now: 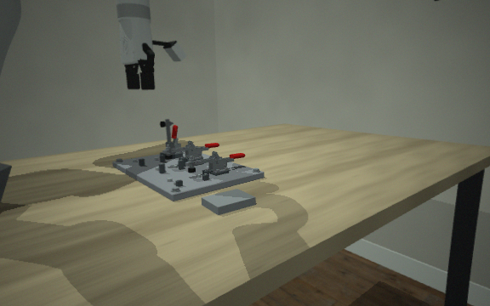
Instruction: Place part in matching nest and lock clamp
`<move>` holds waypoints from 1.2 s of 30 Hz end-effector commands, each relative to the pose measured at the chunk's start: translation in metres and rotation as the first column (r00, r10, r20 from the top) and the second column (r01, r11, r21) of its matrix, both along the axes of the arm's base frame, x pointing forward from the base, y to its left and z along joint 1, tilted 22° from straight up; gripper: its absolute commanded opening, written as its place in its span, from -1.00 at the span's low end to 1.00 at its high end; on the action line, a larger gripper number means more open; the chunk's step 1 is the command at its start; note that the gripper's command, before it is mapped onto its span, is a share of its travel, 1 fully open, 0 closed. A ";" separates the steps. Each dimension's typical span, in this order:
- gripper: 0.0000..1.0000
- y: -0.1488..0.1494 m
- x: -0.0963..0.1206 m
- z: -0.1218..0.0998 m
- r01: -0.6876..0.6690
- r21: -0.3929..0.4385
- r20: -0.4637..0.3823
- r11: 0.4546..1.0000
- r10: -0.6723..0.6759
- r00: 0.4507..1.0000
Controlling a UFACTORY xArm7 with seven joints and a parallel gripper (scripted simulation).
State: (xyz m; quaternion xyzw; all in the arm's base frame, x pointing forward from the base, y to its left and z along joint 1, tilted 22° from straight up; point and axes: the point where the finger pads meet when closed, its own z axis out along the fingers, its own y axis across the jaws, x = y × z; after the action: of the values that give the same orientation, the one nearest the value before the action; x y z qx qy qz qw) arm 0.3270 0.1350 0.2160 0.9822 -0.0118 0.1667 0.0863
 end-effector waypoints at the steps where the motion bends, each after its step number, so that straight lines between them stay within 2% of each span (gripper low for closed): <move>1: 1.00 0.001 0.001 0.001 -0.001 0.001 0.003 1.000 0.001 1.000; 2: -1.00 0.001 0.001 0.001 -0.001 0.001 0.003 1.000 0.001 1.000; 35: -1.00 0.001 0.001 0.001 -0.001 0.001 0.003 1.000 0.001 1.000; 36: -0.05 0.001 0.001 0.001 -0.001 0.001 0.003 1.000 0.001 1.000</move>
State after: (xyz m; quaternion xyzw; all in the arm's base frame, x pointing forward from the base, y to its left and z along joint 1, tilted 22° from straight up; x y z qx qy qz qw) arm 0.3270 0.1350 0.2160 0.9822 -0.0118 0.1667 0.0863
